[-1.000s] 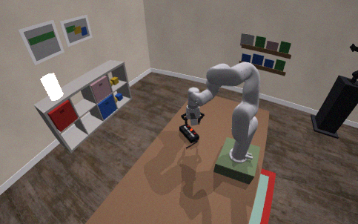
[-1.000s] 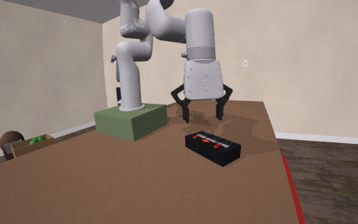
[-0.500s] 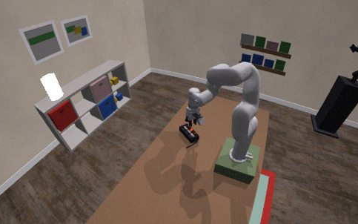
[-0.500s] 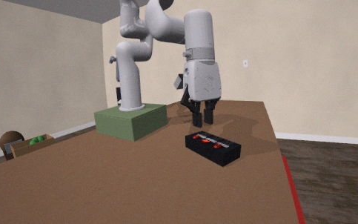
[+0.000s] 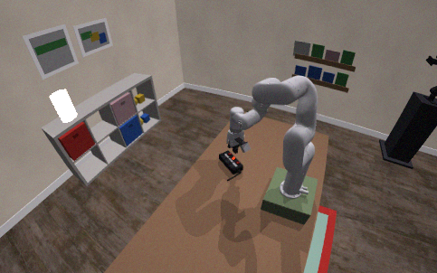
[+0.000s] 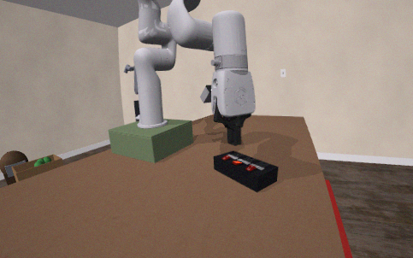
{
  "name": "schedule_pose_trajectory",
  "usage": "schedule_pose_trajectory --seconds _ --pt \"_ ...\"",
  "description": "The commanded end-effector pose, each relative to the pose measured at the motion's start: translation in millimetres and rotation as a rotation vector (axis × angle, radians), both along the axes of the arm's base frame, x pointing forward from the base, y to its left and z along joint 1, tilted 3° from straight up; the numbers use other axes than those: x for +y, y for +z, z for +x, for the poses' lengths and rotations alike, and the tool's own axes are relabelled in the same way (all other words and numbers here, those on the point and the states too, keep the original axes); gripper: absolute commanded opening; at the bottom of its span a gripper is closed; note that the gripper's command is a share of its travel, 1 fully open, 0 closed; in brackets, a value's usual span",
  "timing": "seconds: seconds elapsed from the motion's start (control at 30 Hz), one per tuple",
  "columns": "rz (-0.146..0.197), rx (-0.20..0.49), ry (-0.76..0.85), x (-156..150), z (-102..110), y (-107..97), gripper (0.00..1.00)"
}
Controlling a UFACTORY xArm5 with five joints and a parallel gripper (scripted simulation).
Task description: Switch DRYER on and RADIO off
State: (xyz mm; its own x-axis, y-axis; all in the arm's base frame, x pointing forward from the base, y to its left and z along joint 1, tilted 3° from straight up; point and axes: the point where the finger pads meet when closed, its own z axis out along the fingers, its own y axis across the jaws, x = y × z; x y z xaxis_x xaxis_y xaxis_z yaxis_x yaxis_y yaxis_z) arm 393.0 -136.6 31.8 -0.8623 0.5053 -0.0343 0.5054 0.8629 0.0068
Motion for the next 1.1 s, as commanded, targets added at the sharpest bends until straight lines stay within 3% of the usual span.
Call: schedule_pose_trajectory --seconds 0.0,1.07 --pt "-0.001 -0.003 0.0 -0.4 1.2 1.1 0.0" --pt "-0.002 -0.005 0.0 -2.1 0.8 -7.8 0.0"
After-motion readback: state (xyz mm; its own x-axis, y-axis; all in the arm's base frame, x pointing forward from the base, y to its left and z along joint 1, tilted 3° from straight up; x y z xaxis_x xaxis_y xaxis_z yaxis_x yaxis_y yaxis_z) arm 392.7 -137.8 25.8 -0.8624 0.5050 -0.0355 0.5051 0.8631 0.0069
